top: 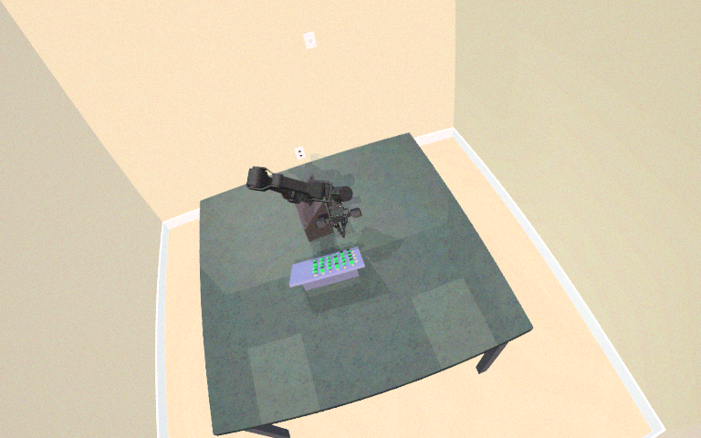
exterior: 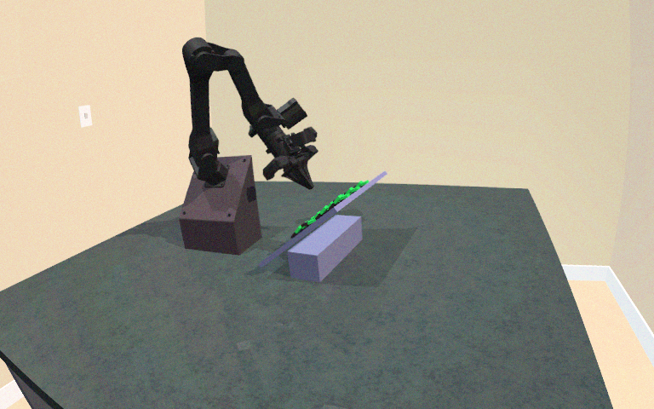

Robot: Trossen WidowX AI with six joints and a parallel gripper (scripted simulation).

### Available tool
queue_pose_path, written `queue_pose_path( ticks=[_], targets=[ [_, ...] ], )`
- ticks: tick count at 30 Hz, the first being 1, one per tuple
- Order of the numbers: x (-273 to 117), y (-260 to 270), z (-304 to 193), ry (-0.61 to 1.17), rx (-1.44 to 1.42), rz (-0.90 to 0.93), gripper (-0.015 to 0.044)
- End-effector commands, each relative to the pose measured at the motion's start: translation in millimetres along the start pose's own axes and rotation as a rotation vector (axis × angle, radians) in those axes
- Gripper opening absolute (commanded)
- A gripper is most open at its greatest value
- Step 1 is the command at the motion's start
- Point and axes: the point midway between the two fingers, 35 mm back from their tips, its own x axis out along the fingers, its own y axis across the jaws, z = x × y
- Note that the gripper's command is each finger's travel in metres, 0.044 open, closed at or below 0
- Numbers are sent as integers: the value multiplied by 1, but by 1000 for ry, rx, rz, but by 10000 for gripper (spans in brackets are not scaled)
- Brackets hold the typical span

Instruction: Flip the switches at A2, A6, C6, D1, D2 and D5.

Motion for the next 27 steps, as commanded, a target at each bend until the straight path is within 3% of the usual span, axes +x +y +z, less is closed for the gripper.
queue_pose_path(
  ticks=[1,6,14,27],
  targets=[
    [-1,-21,-14,3,-10,-10,0],
    [0,-26,-17,3,-11,-10,0],
    [33,-27,-19,-22,-12,-12,0],
    [43,-29,-19,-25,-14,-16,0]
  ],
)
